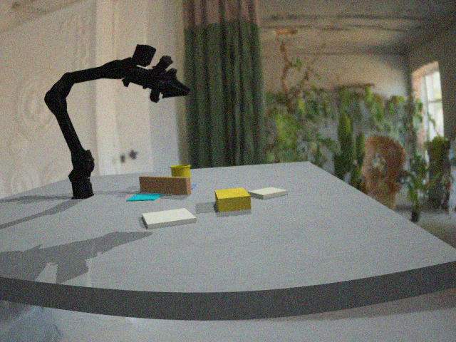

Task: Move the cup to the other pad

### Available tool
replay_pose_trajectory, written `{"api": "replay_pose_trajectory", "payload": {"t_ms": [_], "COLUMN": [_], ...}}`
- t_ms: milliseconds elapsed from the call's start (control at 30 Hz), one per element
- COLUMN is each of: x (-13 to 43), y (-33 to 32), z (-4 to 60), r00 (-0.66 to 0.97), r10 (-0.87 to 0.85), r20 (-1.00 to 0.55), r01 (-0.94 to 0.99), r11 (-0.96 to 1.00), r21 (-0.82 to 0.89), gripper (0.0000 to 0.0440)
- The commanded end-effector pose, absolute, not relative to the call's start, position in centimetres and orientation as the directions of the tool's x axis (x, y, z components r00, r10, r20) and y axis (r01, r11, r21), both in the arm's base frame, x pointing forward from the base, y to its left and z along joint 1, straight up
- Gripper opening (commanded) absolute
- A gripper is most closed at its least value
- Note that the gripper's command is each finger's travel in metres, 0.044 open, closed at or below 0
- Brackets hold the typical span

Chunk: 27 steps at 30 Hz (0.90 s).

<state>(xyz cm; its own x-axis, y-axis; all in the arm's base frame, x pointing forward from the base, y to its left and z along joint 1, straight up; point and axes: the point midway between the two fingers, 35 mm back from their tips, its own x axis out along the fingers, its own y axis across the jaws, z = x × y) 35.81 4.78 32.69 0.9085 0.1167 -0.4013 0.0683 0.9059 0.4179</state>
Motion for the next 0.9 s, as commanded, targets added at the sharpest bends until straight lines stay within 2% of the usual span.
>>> {"api": "replay_pose_trajectory", "payload": {"t_ms": [0, 867], "x": [36.0, 36.7], "y": [5.3, 8.4], "z": [32.5, 29.9], "r00": [0.887, 0.682], "r10": [0.131, 0.162], "r20": [-0.443, -0.713], "r01": [0.096, 0.400], "r11": [0.886, 0.733], "r21": [0.454, 0.550], "gripper": [0.0147, 0.0152]}}
